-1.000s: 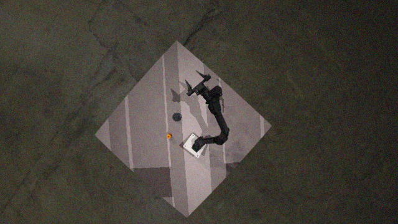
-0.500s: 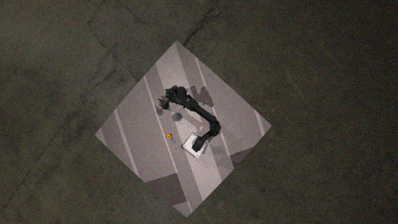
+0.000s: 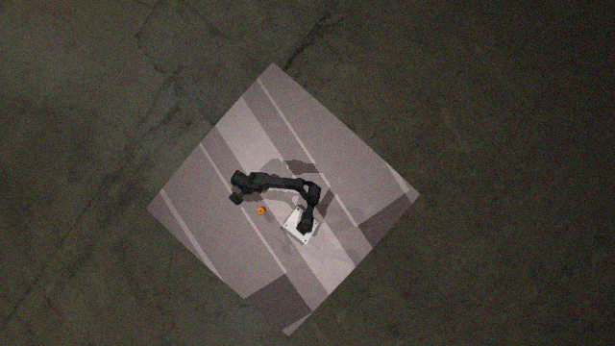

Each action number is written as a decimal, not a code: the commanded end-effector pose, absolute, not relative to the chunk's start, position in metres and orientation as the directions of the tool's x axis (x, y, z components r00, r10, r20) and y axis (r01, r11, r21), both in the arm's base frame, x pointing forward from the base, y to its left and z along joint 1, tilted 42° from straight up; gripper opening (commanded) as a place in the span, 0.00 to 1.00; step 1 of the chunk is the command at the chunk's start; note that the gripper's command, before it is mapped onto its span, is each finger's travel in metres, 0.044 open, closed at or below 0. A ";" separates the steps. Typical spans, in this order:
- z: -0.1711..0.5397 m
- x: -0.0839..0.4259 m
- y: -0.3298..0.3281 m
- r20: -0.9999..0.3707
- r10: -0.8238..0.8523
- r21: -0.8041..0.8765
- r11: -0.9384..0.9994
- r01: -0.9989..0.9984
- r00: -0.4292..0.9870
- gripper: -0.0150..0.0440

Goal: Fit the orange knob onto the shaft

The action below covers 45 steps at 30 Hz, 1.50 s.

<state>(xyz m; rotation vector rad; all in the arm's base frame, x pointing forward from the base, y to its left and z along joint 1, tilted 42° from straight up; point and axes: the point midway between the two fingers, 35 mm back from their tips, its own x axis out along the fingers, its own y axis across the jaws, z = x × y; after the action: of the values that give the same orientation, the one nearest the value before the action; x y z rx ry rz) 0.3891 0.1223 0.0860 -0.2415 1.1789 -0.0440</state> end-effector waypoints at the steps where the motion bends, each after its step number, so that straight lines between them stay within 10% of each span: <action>1: 0.038 0.351 0.133 -0.925 -0.290 -0.311 0.949 -0.051 0.244 1.00; 10: -0.030 0.256 0.121 -0.754 -0.652 -0.655 0.755 -0.017 0.074 1.00; 45: -0.083 0.260 0.069 -0.747 -0.660 -0.663 0.749 -0.017 0.075 1.00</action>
<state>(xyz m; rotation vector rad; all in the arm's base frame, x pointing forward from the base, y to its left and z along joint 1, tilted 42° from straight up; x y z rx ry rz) 0.2605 0.0728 -0.0790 -0.5870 1.4301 -0.5279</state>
